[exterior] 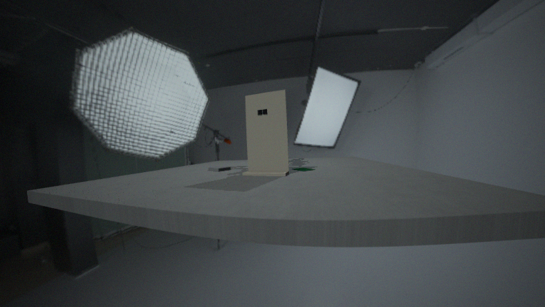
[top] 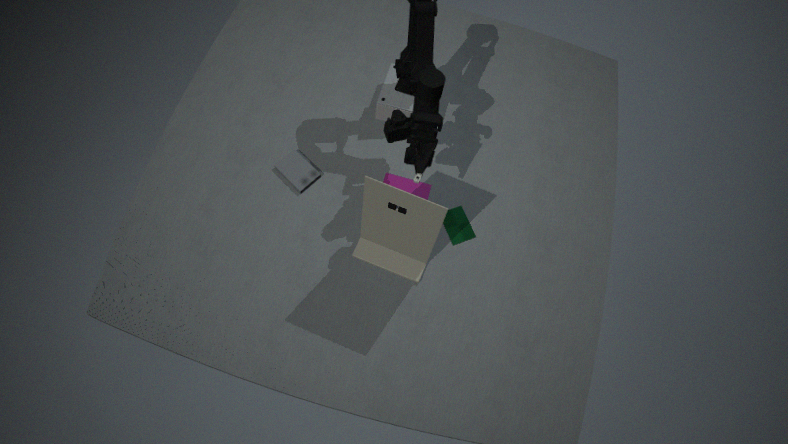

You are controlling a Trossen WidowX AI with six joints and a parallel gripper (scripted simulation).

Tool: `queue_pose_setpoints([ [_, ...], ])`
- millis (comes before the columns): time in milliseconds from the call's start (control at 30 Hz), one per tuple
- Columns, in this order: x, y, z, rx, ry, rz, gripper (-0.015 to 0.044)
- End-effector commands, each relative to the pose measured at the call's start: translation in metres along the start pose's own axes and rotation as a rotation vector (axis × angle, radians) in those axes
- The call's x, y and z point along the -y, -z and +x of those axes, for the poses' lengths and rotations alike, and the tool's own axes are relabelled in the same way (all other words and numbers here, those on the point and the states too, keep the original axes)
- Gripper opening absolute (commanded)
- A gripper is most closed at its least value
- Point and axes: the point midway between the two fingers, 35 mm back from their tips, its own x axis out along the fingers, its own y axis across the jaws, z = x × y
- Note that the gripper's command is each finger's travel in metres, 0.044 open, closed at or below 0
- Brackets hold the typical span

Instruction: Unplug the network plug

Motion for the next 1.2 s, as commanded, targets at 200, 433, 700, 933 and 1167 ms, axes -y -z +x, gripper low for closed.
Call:
queue_pose_setpoints([
  [200, -0.019, 0.002, -0.004, 0.002, -0.004, 0.003, 0.0],
  [433, -0.031, 0.002, -0.01, 0.002, -0.003, 0.004, 0.0],
  [700, -0.044, 0.003, -0.018, 0.002, -0.002, 0.004, 0.0],
  [933, -0.046, 0.002, -0.02, 0.001, 0.016, 0.0, 0.0],
  [1167, -0.006, 0.001, -0.01, -0.015, 0.198, -0.039, 0.0],
])
